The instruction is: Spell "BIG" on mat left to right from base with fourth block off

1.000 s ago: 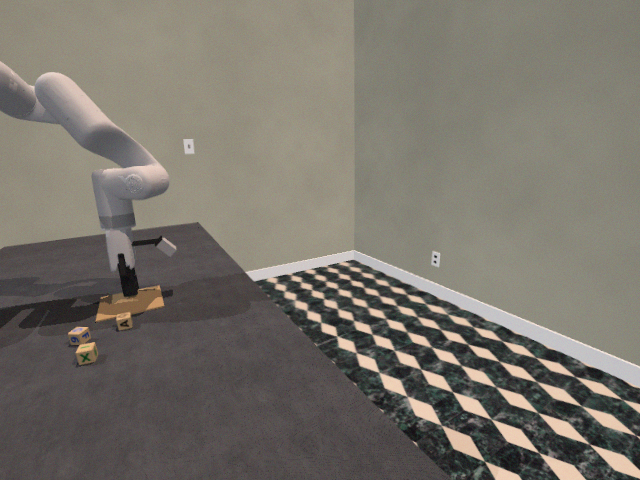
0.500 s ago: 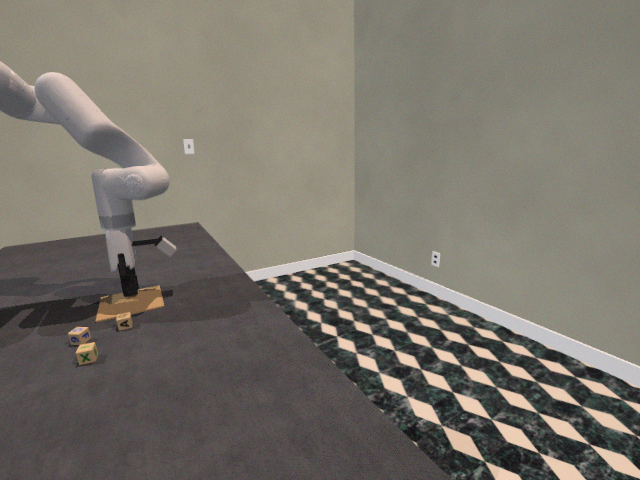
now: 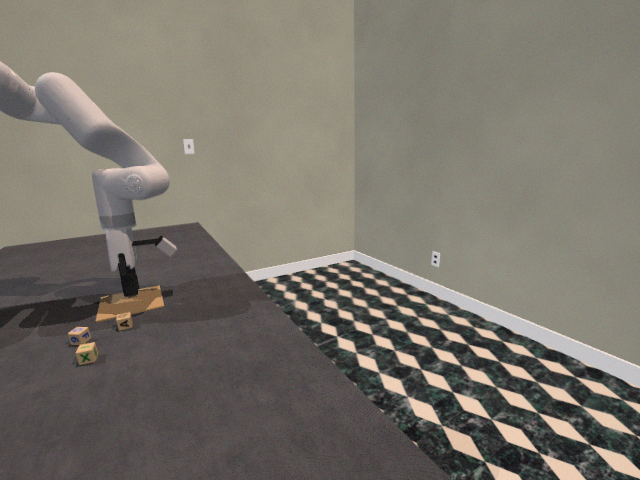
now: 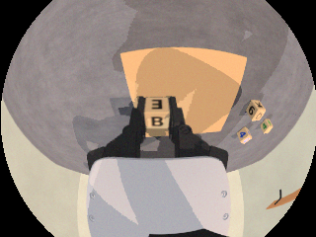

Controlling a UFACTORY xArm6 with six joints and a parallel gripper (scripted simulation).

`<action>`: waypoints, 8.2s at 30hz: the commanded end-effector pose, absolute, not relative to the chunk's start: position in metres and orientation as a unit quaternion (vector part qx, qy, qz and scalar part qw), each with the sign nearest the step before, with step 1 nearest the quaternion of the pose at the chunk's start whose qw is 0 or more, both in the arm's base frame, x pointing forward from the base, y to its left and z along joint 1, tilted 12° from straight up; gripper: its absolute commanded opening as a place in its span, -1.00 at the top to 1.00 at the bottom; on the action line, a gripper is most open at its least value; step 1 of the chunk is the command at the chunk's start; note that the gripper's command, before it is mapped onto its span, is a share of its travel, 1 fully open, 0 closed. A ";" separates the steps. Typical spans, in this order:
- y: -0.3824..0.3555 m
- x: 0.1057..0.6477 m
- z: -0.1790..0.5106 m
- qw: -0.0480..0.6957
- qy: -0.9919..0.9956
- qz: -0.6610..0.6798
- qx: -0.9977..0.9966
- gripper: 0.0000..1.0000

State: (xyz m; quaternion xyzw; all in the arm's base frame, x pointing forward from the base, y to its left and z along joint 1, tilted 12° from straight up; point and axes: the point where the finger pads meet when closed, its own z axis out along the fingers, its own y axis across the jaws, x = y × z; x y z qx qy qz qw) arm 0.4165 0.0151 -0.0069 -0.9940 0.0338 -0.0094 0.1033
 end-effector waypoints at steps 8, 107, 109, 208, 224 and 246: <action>0.015 0.418 -0.006 0.103 0.034 -0.011 -0.994 0.57; 0.015 0.418 -0.008 0.103 0.034 -0.011 -0.994 0.16; 0.015 0.418 -0.005 0.103 0.034 -0.011 -0.994 0.16; -0.167 0.392 0.037 0.083 -0.435 -0.056 -0.895 -1.00; -0.216 0.370 0.023 0.074 -0.570 -0.069 -0.816 -1.00; -0.253 0.347 0.011 0.066 -0.666 -0.079 -0.739 -0.26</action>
